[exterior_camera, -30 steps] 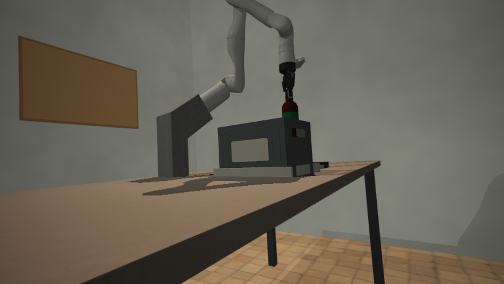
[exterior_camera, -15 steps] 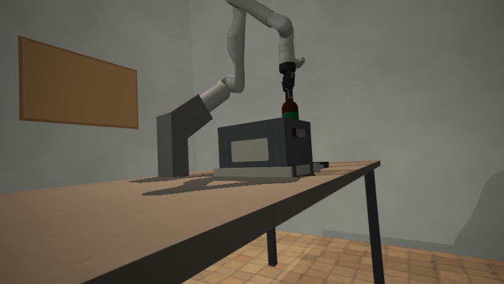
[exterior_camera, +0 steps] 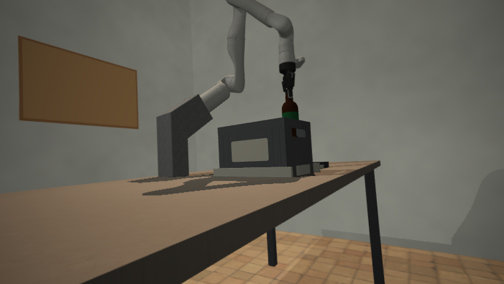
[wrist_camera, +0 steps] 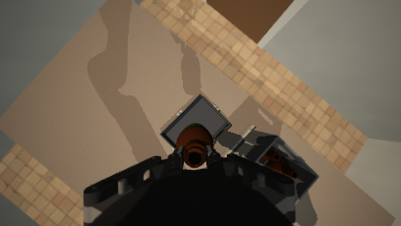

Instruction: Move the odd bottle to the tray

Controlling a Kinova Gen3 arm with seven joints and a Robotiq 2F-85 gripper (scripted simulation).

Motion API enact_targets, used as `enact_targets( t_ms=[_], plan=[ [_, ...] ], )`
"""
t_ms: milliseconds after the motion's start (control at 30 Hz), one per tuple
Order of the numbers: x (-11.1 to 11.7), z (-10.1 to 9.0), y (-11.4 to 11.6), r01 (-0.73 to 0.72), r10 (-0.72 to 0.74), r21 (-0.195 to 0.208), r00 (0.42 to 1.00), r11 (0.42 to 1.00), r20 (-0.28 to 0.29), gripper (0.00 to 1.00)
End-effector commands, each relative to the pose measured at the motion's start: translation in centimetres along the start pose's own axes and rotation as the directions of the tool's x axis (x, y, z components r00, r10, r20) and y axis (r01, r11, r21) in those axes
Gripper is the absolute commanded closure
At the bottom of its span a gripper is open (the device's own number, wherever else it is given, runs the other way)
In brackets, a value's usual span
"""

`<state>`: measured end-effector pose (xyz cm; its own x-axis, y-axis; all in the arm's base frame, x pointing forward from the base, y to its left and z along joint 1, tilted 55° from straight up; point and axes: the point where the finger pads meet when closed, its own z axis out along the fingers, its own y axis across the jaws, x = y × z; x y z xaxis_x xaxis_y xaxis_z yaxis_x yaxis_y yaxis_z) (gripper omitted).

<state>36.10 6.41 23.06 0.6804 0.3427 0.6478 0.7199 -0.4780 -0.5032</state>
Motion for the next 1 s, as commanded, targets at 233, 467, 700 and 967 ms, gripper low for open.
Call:
enact_targets(
  t_ms=[233,467,700,967],
  plan=[
    [0.0,0.0,0.0,0.0,0.0,-0.001,1.0,1.0,-0.001,1.0],
    [0.0,0.4,0.0,0.0,0.0,-0.001,1.0,1.0,-0.001,1.0],
    [0.0,1.1,0.0,0.0,0.0,-0.001,1.0,1.0,-0.001,1.0],
    [0.0,2.4,0.0,0.0,0.0,-0.001,1.0,1.0,-0.001,1.0]
  ],
)
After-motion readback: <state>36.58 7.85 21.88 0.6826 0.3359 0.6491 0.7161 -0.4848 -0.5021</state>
